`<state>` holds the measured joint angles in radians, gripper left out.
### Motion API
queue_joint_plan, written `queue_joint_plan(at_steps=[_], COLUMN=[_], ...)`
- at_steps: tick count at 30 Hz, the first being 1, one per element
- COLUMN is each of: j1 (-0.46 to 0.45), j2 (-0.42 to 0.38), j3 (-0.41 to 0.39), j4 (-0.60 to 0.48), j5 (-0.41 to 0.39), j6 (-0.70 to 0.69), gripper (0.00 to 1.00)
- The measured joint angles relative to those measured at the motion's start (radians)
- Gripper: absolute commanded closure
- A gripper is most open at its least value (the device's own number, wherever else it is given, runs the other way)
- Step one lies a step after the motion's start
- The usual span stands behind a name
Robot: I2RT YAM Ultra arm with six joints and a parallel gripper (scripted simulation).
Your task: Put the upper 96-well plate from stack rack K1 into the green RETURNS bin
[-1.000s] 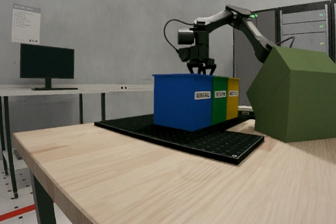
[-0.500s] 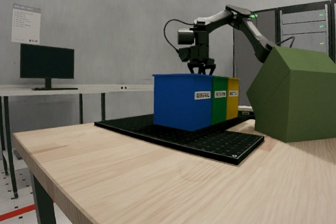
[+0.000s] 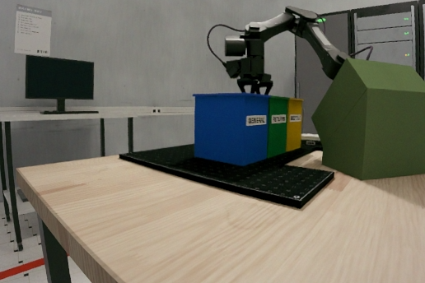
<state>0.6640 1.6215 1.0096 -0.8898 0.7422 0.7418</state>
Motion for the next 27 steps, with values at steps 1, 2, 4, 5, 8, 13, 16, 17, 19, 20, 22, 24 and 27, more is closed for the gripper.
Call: queue_joint_plan(at_steps=[1,2,4,5,8,13,16,17,19,20,22,24,27], j1=[0.000,0.000,0.000,0.000,0.000,0.000,0.000,0.000,0.000,0.000,0.000,0.004,0.015], j2=[0.000,0.000,0.000,0.000,0.000,0.000,0.000,0.000,0.000,0.000,0.000,0.000,0.000], j3=[0.000,0.000,0.000,0.000,0.000,0.000,0.000,0.000,0.000,0.000,0.001,0.008,0.021], j4=[0.000,0.000,0.000,0.000,0.000,0.000,0.000,0.000,0.000,0.000,-0.006,-0.017,-0.030], j5=[0.000,0.000,0.000,0.000,0.000,0.000,0.000,0.000,0.000,0.000,0.000,0.000,0.000], j6=[0.000,0.000,0.000,0.000,0.000,0.000,0.000,0.000,0.001,0.002,0.007,0.015,0.024], gripper=[0.18,0.18,0.18,0.18,0.18,0.18,0.18,0.18,0.18,0.18,0.18,0.18,0.18])
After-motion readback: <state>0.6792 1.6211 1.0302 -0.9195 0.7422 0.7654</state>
